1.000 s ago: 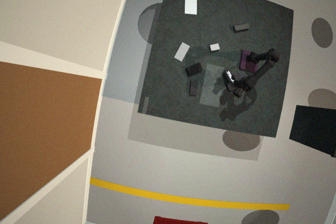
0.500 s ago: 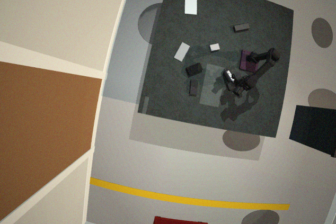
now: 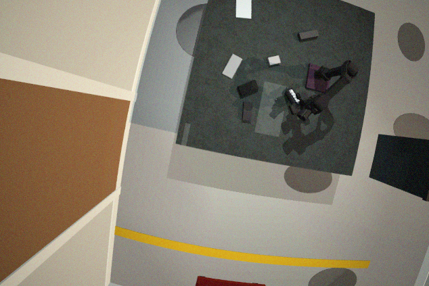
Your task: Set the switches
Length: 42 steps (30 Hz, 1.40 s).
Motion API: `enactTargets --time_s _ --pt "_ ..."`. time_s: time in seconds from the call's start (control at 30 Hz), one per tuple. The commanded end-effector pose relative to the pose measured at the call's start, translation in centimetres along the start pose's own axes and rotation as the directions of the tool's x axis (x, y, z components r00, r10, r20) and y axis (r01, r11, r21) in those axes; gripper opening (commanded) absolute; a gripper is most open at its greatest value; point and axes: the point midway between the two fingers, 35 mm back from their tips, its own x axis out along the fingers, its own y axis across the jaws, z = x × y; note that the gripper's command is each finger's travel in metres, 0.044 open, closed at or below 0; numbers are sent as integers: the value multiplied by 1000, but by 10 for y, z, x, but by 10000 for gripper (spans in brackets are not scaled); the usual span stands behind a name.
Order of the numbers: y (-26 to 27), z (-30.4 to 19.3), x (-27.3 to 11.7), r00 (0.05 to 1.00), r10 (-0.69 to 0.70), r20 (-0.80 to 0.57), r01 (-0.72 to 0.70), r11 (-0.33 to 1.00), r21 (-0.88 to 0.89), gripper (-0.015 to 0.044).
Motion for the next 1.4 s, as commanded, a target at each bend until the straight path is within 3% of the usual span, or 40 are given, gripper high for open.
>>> enactTargets --time_s 0.0,1.37 --pt "1 3 -7 1000 14 0 -14 1000 -1 336" --pt "1 30 -27 1000 14 2 -14 1000 -1 336"
